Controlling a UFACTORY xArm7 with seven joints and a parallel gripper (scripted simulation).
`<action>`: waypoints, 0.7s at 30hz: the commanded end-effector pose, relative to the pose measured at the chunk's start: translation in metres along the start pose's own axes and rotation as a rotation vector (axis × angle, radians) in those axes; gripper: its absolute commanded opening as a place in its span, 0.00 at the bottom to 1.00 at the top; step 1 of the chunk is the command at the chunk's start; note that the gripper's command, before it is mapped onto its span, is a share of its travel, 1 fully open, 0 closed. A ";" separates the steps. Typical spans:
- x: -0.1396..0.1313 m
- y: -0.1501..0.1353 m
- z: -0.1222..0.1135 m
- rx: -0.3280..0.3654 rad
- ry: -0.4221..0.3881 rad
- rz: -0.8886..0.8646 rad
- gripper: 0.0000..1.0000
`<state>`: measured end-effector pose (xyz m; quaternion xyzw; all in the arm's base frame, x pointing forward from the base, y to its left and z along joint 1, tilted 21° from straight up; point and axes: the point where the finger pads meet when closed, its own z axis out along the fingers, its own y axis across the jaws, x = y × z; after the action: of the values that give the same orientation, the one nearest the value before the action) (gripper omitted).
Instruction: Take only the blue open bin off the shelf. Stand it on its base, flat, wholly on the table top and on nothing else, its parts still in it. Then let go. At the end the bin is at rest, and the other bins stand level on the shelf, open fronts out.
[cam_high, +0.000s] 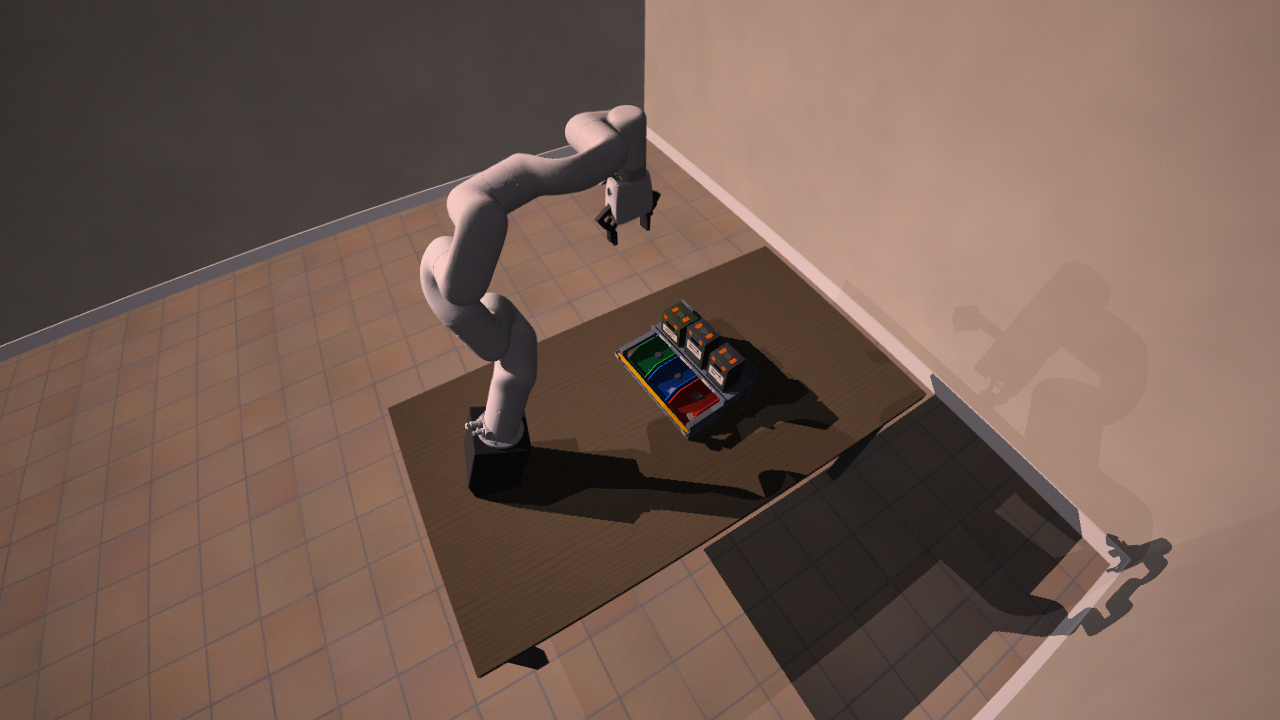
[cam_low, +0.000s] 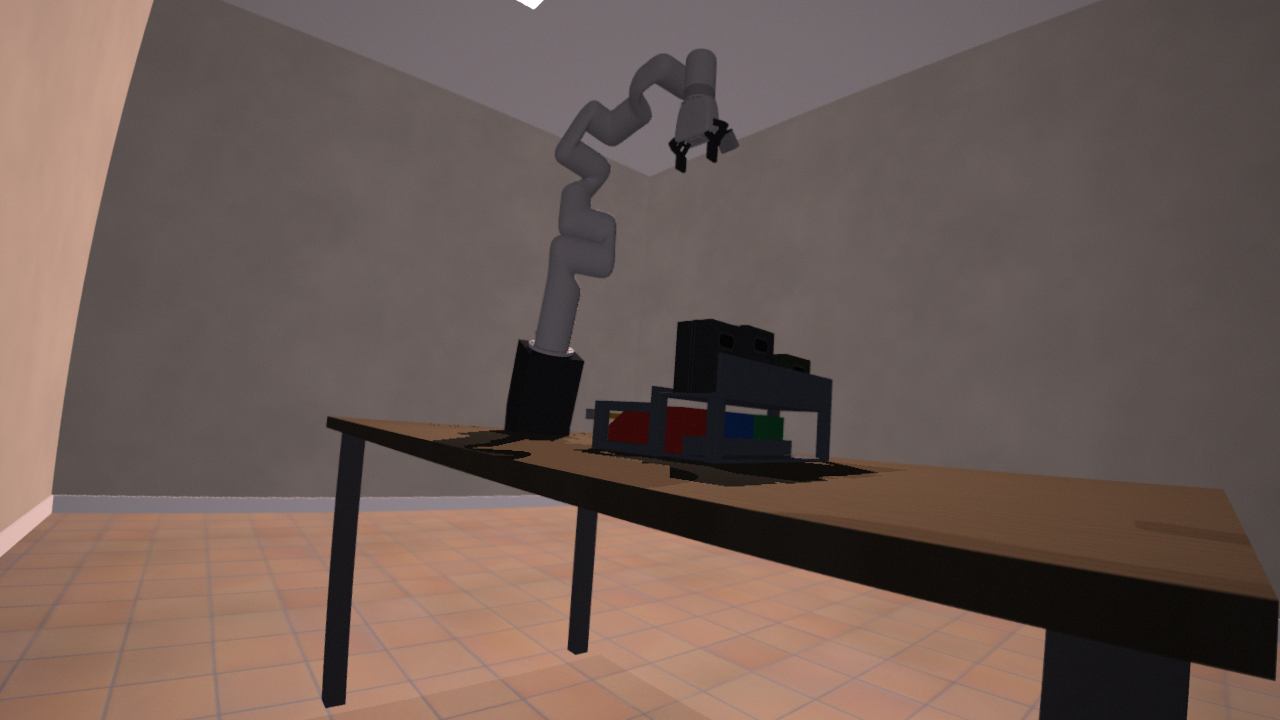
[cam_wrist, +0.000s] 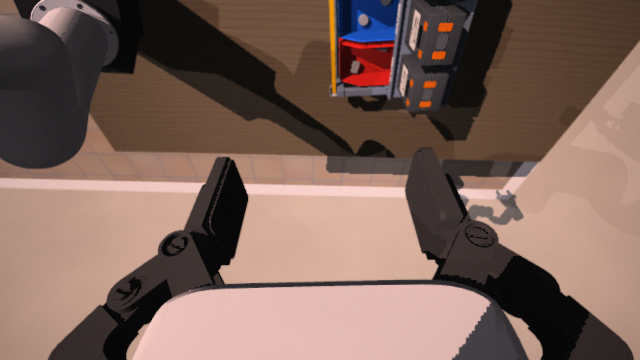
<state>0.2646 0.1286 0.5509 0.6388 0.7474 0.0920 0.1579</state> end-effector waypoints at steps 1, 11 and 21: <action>-0.001 0.000 -0.001 -0.003 0.000 0.001 1.00; -0.054 0.013 -0.001 -0.003 0.000 0.001 1.00; -0.063 0.015 -0.001 -0.004 -0.001 0.000 1.00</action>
<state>0.2835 0.0783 0.5615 0.6389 0.7473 0.0920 0.1578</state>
